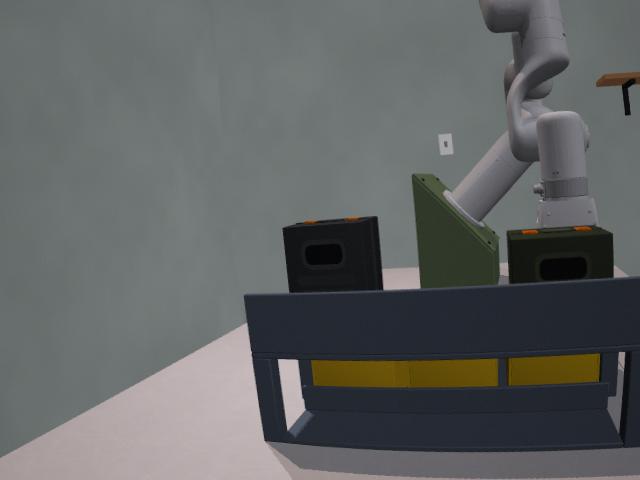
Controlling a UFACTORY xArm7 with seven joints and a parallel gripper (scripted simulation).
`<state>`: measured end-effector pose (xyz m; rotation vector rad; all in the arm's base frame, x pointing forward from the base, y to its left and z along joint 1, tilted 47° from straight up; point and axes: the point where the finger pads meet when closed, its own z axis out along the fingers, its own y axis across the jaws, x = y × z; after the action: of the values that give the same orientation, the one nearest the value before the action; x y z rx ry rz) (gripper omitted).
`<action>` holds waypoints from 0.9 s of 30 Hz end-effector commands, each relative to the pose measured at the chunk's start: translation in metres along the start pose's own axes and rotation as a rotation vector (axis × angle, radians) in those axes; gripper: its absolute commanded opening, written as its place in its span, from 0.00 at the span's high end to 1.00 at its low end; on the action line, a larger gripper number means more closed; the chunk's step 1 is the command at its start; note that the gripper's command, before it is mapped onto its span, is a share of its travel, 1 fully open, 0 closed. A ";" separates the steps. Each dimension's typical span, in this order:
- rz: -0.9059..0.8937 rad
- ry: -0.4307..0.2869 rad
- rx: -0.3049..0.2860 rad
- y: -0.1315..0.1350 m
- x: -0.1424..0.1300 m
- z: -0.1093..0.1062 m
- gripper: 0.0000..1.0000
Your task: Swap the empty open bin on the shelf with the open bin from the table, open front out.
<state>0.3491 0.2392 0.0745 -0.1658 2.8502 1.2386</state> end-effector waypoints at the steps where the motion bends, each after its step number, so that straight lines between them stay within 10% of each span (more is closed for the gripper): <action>1: 0.000 -0.003 0.000 0.000 -0.001 0.000 0.74; 8: 0.000 -0.003 0.000 0.000 -0.001 0.000 0.74; 9: 0.000 -0.003 0.000 0.000 -0.001 0.000 1.00; 27: 0.000 -0.003 0.000 0.000 -0.001 0.000 1.00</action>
<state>0.3491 0.2394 0.0744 -0.1659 2.8502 1.2387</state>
